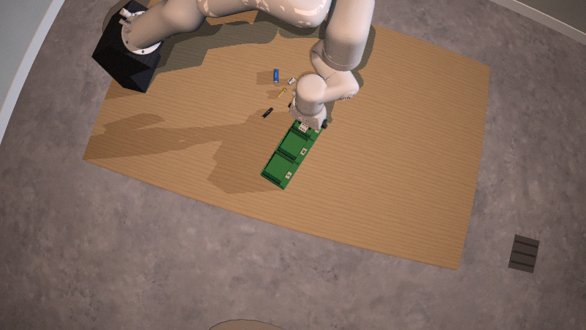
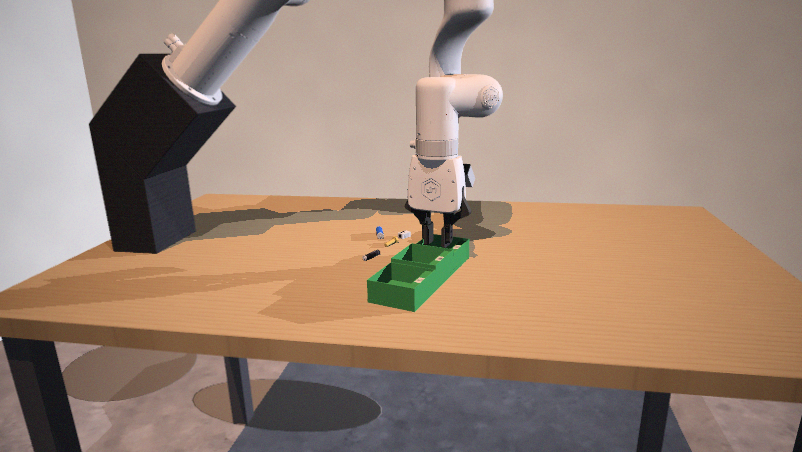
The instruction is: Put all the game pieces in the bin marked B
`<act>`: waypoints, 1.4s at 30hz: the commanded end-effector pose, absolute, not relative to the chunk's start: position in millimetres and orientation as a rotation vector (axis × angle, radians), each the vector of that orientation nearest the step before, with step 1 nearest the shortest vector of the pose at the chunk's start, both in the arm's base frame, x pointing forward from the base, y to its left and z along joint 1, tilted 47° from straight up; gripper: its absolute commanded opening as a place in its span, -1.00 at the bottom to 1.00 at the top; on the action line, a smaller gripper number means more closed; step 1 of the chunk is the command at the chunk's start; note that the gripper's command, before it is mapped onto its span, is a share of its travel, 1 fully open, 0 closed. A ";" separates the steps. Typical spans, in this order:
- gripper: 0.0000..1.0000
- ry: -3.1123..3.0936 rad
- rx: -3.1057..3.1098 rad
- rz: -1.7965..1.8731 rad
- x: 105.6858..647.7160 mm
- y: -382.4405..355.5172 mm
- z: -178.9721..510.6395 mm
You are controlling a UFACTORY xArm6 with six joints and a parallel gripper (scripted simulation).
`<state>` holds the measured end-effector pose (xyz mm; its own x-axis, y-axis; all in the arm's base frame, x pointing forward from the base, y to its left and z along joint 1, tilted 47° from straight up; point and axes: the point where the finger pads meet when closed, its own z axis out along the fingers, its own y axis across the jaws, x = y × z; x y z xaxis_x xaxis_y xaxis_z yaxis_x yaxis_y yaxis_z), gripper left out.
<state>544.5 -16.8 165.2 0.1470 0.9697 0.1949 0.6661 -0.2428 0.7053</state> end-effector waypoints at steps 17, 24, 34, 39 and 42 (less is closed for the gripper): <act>-0.37 1.560 1.974 0.884 519.9 -17.8 189.6; 1.00 1.560 1.974 0.884 517.0 -18.0 192.3; 1.00 1.560 1.974 0.885 487.8 -19.2 219.6; 1.00 1.560 1.974 0.885 476.2 -19.7 230.5; 1.00 1.560 1.974 0.885 470.4 -19.9 236.0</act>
